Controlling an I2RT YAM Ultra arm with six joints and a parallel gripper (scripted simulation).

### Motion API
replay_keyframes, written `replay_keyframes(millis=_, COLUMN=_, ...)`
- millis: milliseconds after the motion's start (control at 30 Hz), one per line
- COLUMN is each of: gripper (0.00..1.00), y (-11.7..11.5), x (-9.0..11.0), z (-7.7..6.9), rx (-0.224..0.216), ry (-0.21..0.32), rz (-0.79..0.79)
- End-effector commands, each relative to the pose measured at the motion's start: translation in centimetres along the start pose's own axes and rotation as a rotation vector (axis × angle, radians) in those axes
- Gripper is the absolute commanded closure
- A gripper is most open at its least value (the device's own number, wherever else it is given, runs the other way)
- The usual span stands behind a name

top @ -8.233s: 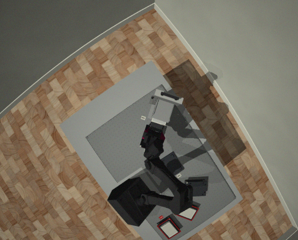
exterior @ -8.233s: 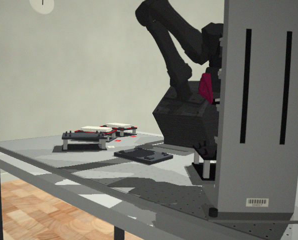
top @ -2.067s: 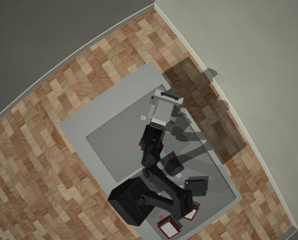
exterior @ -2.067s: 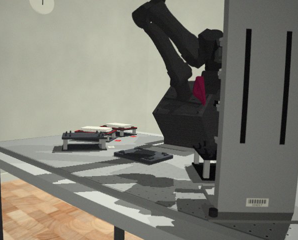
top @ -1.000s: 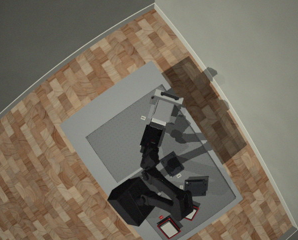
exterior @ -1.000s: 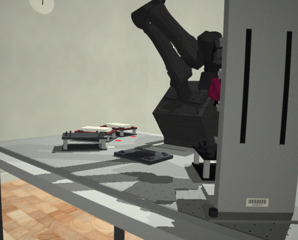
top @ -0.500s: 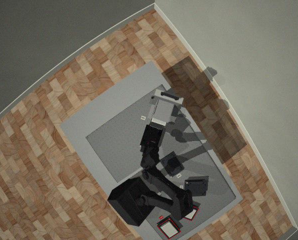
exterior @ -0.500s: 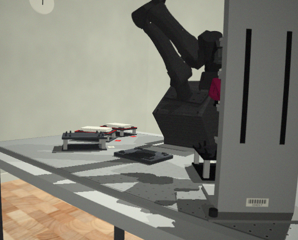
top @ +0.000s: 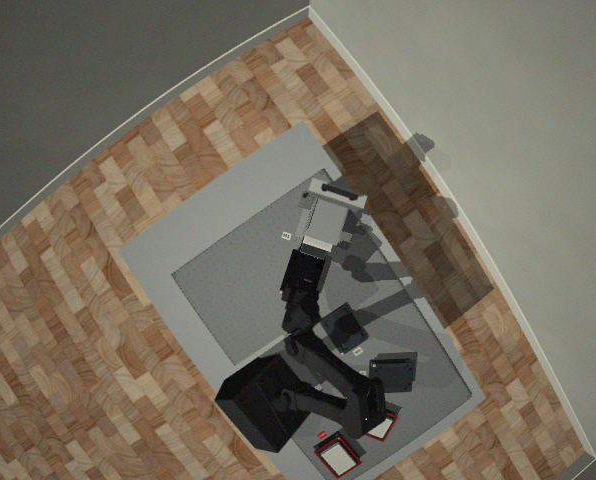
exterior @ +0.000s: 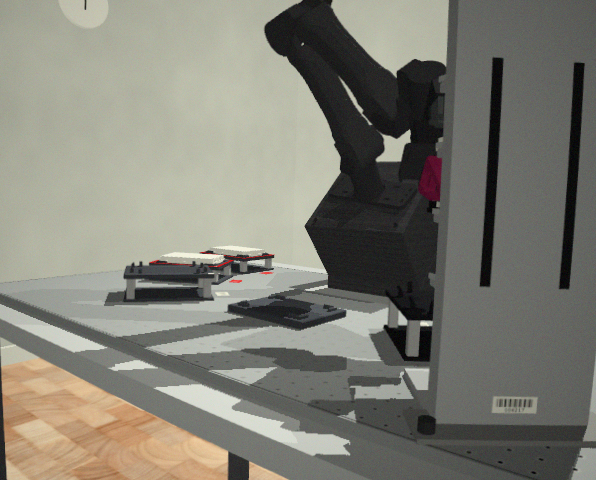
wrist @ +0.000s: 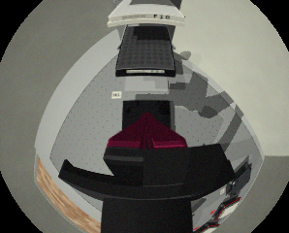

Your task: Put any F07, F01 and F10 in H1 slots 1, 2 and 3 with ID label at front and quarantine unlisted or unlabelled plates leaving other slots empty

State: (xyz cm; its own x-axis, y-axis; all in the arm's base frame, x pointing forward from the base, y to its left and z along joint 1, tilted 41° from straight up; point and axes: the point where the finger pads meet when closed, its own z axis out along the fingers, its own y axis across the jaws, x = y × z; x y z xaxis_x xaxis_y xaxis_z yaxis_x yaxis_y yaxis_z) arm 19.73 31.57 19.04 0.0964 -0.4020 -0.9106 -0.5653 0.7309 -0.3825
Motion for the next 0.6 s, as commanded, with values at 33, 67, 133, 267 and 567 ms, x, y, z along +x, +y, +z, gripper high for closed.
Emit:
replay_keyframes(millis=33, gripper=1.0, y=0.09, x=-0.54, z=0.0, rx=-0.006, ry=-0.012, rz=0.007)
replay_keyframes(millis=67, gripper=1.0, y=0.09, x=-0.58, z=0.04, rx=-0.006, ry=-0.012, rz=0.007)
replay_keyframes(millis=133, gripper=1.0, y=0.09, x=-0.68, z=0.14, rx=-0.006, ry=-0.012, rz=0.007)
replay_keyframes(millis=267, gripper=1.0, y=0.09, x=-0.87, z=0.32, rx=-0.006, ry=-0.012, rz=0.007)
replay_keyframes(millis=567, gripper=1.0, y=0.09, x=-1.26, z=0.7, rx=-0.006, ry=-0.012, rz=0.007)
